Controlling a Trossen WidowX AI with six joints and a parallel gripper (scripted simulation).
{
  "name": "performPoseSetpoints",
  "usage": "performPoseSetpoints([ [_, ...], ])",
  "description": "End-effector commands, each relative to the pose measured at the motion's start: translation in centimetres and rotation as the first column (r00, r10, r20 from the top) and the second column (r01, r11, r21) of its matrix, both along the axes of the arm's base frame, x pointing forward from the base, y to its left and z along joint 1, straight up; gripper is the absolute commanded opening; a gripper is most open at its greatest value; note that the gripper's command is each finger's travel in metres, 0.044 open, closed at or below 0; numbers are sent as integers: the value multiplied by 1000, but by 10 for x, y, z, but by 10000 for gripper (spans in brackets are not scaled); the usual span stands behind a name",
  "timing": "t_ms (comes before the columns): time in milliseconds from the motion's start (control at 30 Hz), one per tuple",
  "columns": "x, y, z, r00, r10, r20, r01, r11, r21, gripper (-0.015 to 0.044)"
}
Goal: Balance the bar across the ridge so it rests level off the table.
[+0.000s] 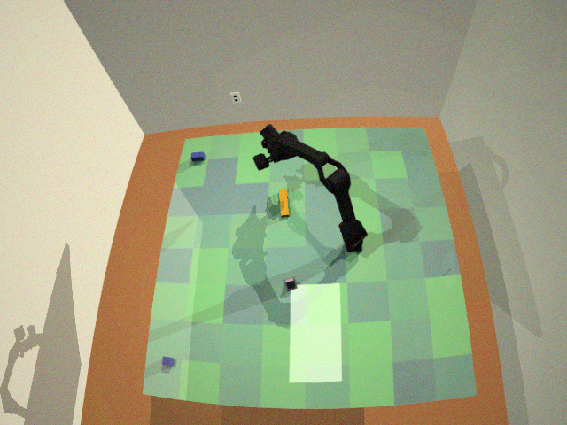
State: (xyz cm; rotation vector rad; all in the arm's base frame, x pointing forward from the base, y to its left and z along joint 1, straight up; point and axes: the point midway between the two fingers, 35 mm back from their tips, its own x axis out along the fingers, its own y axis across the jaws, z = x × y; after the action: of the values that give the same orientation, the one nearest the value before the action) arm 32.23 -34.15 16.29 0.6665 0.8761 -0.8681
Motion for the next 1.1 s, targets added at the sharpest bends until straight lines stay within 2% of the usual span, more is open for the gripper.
performPoseSetpoints([
  [0,-2,18,-9,997,-62,-34,65,994,89,315],
  [267,-13,66,-32,964,-202,-176,245,929,278,315],
  [500,-26,103,-42,897,-297,-326,408,841,356,315],
  [667,-27,103,-46,895,-299,-331,412,838,357,315],
  [900,-26,103,-83,895,-299,-331,412,838,357,315],
  [1067,-26,103,-88,895,-299,-331,412,838,357,315],
])
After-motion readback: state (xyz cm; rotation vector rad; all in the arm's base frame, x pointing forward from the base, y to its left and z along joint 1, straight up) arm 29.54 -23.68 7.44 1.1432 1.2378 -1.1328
